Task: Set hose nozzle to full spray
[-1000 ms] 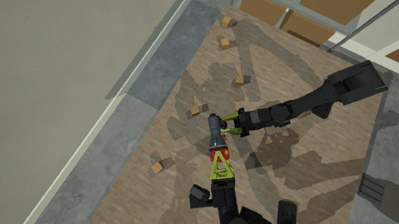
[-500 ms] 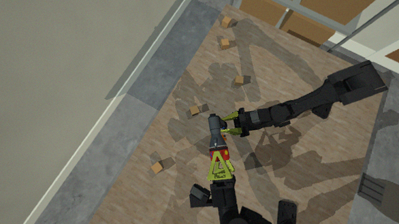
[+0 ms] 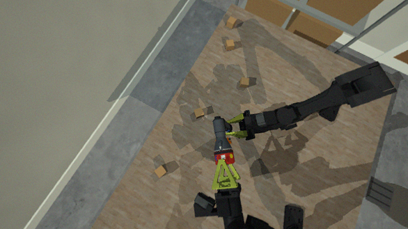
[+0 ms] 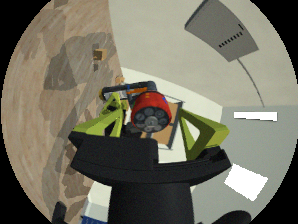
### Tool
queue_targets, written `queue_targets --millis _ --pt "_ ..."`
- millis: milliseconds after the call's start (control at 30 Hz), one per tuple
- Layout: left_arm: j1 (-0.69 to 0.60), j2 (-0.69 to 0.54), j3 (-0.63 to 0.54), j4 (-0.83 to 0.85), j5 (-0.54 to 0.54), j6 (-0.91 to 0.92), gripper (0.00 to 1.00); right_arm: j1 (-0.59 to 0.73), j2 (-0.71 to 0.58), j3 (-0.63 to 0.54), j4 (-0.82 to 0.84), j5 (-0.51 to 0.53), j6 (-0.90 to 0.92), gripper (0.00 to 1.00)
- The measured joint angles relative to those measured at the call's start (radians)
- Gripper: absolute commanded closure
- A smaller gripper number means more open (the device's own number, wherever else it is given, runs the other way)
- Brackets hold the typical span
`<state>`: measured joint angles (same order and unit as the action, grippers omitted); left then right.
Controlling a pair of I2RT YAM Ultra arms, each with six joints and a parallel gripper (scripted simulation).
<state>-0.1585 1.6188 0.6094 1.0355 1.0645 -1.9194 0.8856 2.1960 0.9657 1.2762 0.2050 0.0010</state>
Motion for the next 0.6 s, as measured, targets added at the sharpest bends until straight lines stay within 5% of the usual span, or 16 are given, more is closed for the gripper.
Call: queue_targets --millis 600 --pt "-0.002 -0.008 0.000 0.005 0.003 0.104 0.08 0.000 0.000 0.000 0.000 0.000 0.000 0.65"
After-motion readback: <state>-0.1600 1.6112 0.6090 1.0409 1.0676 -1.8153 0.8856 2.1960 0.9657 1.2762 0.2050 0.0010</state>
